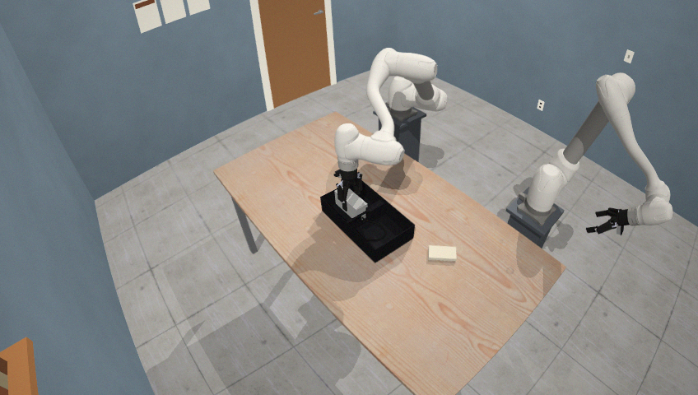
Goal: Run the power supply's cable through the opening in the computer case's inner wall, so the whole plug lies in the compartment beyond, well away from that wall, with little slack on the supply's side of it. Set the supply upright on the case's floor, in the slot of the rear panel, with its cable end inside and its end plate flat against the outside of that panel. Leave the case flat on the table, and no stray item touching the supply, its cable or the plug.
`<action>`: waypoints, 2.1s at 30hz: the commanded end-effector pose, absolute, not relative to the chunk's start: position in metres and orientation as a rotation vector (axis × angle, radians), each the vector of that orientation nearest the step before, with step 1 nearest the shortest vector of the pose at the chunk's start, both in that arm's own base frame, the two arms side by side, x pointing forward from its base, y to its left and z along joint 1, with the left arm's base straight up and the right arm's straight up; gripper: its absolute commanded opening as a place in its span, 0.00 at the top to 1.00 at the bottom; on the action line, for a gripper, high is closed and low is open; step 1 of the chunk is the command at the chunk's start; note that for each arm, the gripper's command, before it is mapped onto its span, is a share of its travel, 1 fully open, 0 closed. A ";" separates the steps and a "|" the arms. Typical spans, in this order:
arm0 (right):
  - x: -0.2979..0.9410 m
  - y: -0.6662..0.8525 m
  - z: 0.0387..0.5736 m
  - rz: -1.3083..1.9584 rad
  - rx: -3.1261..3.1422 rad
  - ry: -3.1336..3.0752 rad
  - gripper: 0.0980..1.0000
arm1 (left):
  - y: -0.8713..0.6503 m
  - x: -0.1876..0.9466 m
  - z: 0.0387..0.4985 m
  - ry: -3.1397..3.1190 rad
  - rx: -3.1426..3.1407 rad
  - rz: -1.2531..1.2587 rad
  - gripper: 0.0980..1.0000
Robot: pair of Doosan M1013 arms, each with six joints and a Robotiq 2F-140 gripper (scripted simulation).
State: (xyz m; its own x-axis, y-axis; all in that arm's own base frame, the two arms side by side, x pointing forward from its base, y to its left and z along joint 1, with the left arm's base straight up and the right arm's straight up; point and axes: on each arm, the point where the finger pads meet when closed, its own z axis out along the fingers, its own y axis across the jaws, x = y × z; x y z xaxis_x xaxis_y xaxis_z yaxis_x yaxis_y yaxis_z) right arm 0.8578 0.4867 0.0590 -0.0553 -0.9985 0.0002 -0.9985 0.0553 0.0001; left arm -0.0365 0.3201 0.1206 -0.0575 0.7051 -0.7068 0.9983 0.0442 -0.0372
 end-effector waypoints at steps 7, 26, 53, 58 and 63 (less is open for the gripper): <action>0.858 0.487 0.060 0.000 2.160 -2.283 1.00 | 0.320 -0.037 0.121 1.818 1.712 -0.748 0.00; 0.859 0.487 0.062 0.000 2.140 -2.302 1.00 | 0.320 -0.037 0.121 1.818 1.712 -0.748 0.00; 0.859 0.486 0.061 0.000 2.141 -2.301 1.00 | 0.320 -0.037 0.121 1.818 1.712 -0.748 0.00; 0.859 0.487 0.061 0.000 2.141 -2.301 1.00 | 0.320 -0.037 0.121 1.818 1.712 -0.748 0.00; 0.859 0.487 0.061 0.000 2.140 -2.302 1.00 | 0.320 -0.037 0.121 1.818 1.712 -0.748 0.00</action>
